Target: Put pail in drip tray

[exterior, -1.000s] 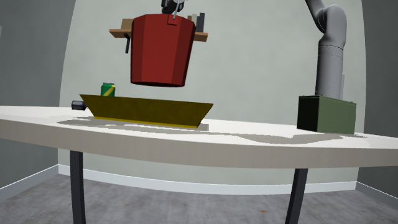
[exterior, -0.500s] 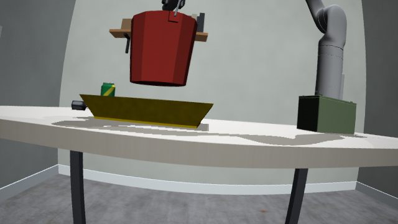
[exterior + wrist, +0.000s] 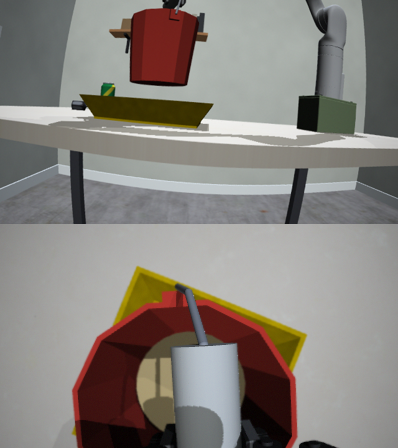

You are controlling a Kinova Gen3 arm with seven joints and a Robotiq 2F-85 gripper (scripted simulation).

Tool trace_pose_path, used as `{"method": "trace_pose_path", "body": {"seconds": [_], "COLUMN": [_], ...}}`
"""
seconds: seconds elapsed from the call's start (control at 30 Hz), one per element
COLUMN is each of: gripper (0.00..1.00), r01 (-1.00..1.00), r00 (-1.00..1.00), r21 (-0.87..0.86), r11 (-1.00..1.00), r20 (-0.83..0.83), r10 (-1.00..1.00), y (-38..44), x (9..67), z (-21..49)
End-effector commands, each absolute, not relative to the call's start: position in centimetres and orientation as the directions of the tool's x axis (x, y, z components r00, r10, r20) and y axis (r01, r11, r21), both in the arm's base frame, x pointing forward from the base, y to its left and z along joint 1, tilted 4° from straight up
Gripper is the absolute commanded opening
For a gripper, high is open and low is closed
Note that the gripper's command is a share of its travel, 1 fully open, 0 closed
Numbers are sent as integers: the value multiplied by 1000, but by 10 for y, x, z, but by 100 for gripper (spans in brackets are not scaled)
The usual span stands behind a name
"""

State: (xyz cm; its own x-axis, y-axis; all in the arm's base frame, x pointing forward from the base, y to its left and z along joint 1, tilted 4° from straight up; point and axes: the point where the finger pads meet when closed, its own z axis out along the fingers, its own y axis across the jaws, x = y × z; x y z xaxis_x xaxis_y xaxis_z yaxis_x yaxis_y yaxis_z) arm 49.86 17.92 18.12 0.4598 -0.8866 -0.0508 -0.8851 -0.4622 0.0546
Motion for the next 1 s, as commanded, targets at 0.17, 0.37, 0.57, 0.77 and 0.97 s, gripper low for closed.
{"method": "trace_pose_path", "body": {"seconds": [0.17, 0.37, 0.57, 0.77, 0.97], "gripper": [10, 10, 10, 10, 10], "r01": [-888, -888, -888, -888, -888], "r00": [455, 455, 455, 455, 455], "r21": [38, 37, 37, 37, 37], "r11": [-457, -457, -457, -457, -457], "r20": [-56, -56, -56, -56, -56], "r10": [-889, -889, -889, -889, -889], "y": [190, 191, 192, 192, 192], "x": [500, 499, 499, 499, 499], "z": [185, 185, 185, 185, 185]}}
